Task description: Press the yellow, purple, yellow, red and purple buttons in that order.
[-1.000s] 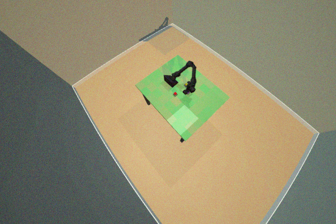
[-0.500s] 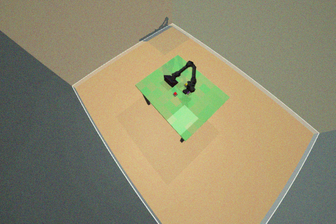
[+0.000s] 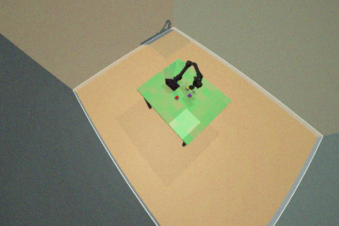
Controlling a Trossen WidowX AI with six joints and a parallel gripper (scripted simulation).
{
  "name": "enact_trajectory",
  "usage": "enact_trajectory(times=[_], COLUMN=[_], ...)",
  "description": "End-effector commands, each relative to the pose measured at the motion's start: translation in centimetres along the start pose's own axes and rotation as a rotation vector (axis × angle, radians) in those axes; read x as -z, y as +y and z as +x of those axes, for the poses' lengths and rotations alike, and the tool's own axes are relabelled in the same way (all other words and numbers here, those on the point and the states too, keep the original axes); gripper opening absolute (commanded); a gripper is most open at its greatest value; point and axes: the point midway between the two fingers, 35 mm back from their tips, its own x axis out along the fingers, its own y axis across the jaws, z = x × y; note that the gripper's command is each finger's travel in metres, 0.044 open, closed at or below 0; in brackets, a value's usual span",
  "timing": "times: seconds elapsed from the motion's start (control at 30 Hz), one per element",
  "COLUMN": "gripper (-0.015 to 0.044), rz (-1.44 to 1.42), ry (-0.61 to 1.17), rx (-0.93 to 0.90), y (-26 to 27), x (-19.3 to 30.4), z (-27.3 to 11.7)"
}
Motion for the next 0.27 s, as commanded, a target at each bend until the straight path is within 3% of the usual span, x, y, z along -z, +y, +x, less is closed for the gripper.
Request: enact_trajectory(times=[0.0,0.1,0.23], gripper=[0.0309,0.0387,0.04], rz=[-0.005,-0.005,-0.005], ry=[-0.006,-0.006,-0.006], rx=[-0.005,-0.006,-0.006], y=[5.06,5.5,5.5], x=[2.51,2.81,2.81], z=[-2.06,-2.23,-2.23])
